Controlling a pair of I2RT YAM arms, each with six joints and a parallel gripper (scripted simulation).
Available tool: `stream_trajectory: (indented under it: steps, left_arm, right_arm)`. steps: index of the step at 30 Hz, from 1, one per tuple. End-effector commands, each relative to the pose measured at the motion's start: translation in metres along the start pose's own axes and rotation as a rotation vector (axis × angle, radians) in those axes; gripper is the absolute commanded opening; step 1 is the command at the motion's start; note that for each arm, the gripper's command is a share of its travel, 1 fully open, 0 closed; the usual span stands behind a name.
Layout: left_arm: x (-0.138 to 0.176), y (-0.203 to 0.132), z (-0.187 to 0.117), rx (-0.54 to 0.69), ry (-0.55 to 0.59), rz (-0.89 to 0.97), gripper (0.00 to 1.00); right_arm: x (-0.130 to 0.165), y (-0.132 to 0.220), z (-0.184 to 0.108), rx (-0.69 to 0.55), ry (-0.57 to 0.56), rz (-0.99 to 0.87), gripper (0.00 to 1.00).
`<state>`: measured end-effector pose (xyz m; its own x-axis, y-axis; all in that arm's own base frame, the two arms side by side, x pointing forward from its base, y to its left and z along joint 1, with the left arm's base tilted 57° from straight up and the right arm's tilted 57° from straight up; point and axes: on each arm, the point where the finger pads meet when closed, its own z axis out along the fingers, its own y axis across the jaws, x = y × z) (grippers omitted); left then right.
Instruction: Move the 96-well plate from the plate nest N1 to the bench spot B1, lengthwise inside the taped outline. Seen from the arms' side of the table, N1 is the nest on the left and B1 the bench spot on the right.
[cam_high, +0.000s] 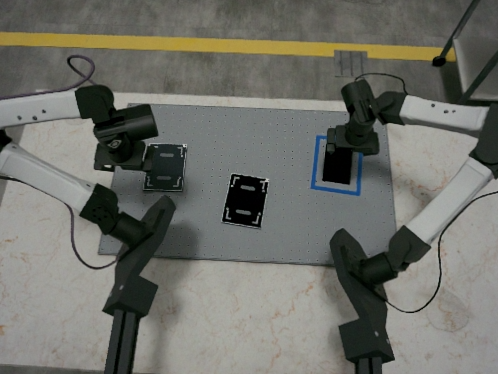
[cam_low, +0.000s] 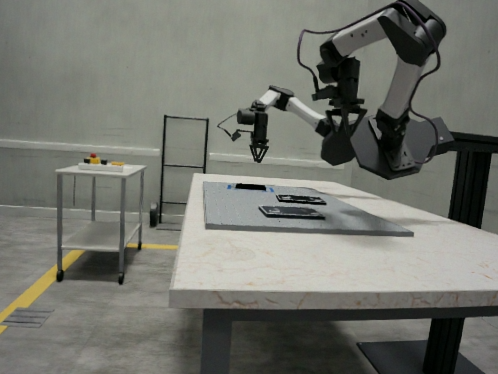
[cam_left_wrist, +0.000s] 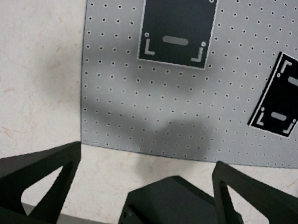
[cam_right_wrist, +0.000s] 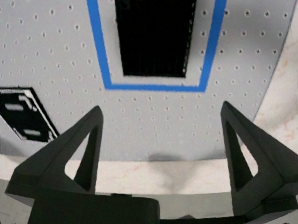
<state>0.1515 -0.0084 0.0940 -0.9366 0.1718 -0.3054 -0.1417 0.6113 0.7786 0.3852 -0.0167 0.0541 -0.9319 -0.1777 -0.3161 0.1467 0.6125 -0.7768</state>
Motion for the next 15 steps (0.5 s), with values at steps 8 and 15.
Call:
stream_trajectory:
  steps: [8, 15]
  left_arm:
    - [0.001, 0.000, -0.001, -0.001, 0.001, 0.002, 1.00]
    - [0.001, 0.000, -0.001, -0.001, 0.001, 0.002, 1.00]
  right_arm:
    - [0.035, -0.005, -0.036, -0.002, -0.006, -0.031, 1.00]
    - [0.063, -0.009, -0.057, -0.009, 0.002, -0.031, 1.00]
